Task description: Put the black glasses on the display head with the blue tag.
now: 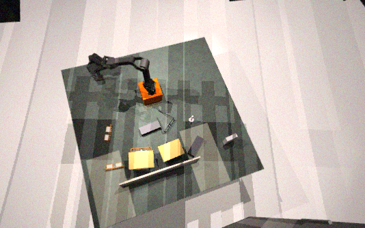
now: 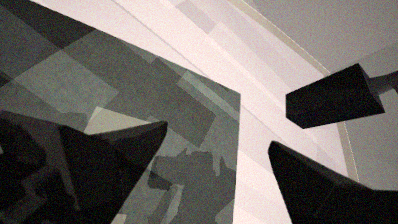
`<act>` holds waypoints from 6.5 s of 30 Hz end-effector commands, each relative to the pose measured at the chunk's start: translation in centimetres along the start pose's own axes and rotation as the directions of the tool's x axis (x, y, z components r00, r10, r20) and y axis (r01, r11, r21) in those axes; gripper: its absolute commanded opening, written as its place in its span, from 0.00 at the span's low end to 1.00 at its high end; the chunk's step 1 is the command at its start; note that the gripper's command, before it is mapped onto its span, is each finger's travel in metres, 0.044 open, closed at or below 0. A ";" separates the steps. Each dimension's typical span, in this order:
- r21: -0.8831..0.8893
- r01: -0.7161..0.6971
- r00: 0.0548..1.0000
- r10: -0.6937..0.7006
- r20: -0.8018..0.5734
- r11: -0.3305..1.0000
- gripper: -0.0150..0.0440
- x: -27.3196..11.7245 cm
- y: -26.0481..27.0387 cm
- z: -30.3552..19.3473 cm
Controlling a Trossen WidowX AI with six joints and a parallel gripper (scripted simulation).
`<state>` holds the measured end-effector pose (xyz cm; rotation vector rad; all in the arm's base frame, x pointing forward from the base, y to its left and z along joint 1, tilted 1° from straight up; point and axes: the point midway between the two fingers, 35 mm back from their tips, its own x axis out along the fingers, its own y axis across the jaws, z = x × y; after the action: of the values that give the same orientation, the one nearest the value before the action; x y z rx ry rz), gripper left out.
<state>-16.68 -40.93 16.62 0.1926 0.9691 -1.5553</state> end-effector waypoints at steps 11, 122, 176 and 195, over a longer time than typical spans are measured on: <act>-0.071 -0.051 0.999 0.052 0.009 0.996 0.87 0.2 2.5 1.1; 0.220 0.723 0.621 0.477 -0.622 -0.655 0.46 -37.1 52.0 -31.9; 0.220 0.724 0.620 0.477 -0.622 -0.654 0.25 -43.2 47.4 -25.6; 0.217 0.726 0.617 0.479 -0.625 -0.652 0.25 -48.1 49.1 -27.8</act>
<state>27.46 15.71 5.66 2.5166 -0.9651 -2.4731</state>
